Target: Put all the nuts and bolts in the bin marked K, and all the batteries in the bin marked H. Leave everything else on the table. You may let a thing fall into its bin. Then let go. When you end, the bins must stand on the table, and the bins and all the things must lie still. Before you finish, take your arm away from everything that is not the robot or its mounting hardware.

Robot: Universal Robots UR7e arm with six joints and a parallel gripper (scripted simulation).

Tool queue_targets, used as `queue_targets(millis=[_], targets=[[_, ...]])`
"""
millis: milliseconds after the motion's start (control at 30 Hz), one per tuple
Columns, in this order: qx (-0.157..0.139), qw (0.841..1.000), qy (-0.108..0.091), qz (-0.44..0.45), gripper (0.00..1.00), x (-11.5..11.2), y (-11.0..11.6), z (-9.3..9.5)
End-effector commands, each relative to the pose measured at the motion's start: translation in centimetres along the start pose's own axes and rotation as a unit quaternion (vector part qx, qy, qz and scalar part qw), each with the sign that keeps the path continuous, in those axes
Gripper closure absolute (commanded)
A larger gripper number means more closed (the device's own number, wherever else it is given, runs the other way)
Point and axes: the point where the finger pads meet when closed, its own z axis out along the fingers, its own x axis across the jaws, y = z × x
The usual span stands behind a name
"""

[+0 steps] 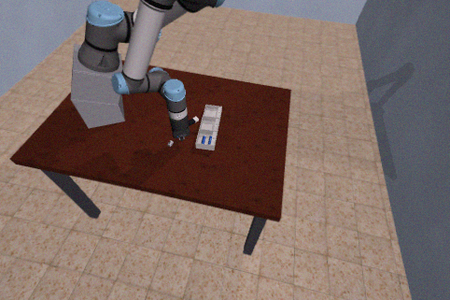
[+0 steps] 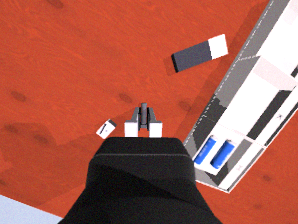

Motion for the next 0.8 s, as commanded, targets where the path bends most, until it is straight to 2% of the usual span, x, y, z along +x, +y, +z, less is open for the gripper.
queue_targets(millis=[0,267,400,767], targets=[[-0.001,1.0,0.0,0.0,0.68,0.0,0.0,0.0],[-0.001,1.0,0.0,0.0,0.68,0.0,0.0,0.0],[-0.001,1.0,0.0,0.0,0.68,0.0,0.0,-0.7],[-0.001,1.0,0.0,0.0,0.68,0.0,0.0,-4.4]])
